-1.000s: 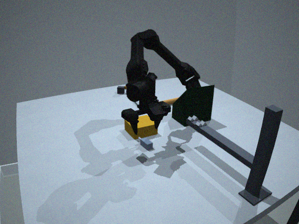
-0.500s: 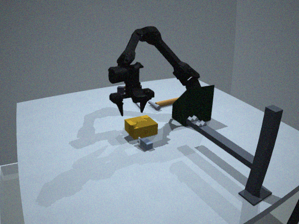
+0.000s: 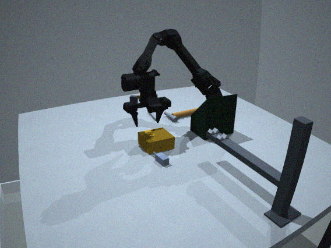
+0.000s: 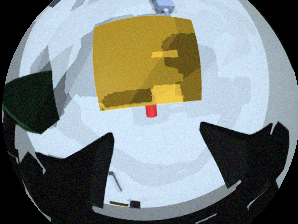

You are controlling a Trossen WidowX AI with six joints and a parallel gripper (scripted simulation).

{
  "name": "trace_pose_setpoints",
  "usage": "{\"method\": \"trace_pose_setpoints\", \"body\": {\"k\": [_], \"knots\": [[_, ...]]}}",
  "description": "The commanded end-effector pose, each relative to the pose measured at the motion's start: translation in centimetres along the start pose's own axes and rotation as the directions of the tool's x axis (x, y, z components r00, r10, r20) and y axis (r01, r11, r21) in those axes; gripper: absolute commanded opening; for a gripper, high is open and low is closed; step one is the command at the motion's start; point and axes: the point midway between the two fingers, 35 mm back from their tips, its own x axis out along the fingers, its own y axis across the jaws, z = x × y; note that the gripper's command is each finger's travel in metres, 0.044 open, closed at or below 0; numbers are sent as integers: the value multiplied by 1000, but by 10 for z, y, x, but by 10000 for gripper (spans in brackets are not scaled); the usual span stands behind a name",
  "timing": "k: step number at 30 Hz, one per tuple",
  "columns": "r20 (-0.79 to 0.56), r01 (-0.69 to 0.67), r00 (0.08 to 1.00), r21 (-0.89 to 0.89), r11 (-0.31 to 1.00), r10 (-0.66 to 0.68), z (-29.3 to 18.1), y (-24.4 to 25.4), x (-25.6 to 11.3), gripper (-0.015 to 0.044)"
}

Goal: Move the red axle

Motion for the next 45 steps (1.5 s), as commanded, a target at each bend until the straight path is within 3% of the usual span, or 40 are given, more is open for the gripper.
{"method": "trace_pose_setpoints", "body": {"k": [1, 31, 45], "knots": [[-4, -7, 1000, -4, 1000, 7, -1, 2, 8, 440], [-7, -8, 1000, -4, 1000, 8, -2, 3, 45, 440], [-4, -5, 1000, -1, 1000, 5, -1, 3, 43, 72]]}}
